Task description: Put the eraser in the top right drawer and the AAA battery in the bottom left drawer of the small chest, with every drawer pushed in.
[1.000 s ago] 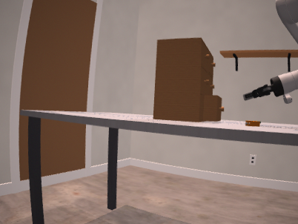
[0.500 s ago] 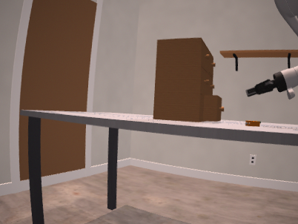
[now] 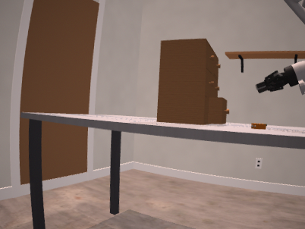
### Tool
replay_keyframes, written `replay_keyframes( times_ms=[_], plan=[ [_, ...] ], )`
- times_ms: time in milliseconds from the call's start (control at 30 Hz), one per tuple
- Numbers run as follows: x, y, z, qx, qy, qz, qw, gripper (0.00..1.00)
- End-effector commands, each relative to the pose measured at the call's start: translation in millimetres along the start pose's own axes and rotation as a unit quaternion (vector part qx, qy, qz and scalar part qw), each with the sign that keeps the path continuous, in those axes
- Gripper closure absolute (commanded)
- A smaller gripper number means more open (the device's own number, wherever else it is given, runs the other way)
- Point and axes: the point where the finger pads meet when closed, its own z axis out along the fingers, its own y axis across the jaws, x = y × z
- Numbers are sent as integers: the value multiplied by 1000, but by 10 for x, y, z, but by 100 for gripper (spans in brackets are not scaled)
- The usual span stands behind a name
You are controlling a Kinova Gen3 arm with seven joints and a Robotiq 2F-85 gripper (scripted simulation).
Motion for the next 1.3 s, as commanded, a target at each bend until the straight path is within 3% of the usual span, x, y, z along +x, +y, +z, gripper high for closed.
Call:
replay_keyframes(
  times_ms=[0, 267, 300, 467, 767, 833, 867, 1267],
  plan=[
    [-221, 43, -373, 82, -4, 112, 990, 67],
    [-305, 56, -509, 103, -5, 154, 983, 67],
    [-327, 61, -543, 114, -5, 175, 978, 67],
    [-391, 71, -639, 133, -6, 210, 969, 67],
    [-521, 85, -832, 166, -8, 271, 948, 67],
    [-521, 85, -832, 166, -8, 271, 948, 67],
    [-531, 87, -846, 178, -9, 291, 940, 67],
    [-592, 92, -936, 227, -14, 376, 898, 67]
  ],
)
